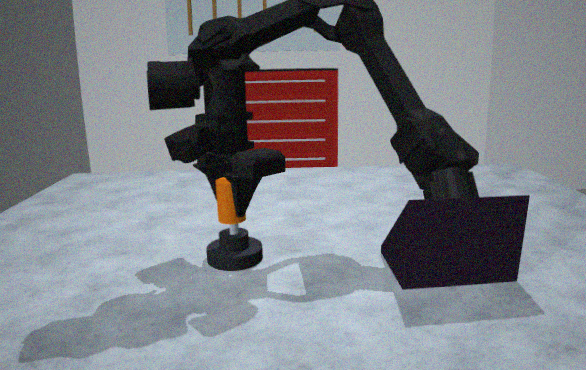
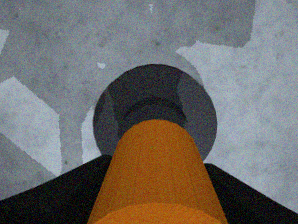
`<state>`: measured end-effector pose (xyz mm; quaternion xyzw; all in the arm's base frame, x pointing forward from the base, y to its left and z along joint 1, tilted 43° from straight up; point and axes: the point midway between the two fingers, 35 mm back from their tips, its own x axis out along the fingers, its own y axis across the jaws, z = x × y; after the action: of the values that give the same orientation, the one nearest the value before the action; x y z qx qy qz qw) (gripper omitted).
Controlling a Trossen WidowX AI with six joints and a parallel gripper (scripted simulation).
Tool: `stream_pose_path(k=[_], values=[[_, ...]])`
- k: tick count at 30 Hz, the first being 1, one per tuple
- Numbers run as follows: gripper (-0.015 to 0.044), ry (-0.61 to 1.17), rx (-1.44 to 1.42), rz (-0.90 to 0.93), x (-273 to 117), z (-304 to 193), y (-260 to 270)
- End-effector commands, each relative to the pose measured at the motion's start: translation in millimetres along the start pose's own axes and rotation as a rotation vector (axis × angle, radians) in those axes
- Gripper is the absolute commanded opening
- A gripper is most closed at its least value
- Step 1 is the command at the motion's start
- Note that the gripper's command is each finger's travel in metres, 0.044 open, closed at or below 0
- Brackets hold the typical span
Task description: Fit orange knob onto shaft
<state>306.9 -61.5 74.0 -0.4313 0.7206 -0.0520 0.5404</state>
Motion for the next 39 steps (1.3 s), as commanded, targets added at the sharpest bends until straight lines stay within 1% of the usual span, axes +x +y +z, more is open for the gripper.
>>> stream_pose_path(k=[1,23,31,39], values=[[0.0000,-0.001,-0.045,-0.002,0.9,0.8,-0.3],[0.0000,-0.001,-0.045,-0.002,-1.2,-0.2,0.0],[0.0000,-0.001,-0.247,-0.002,-0.3,0.8,-1.3],[0.0000,-0.001,-0.254,-0.002,1.3,0.8,0.4]])
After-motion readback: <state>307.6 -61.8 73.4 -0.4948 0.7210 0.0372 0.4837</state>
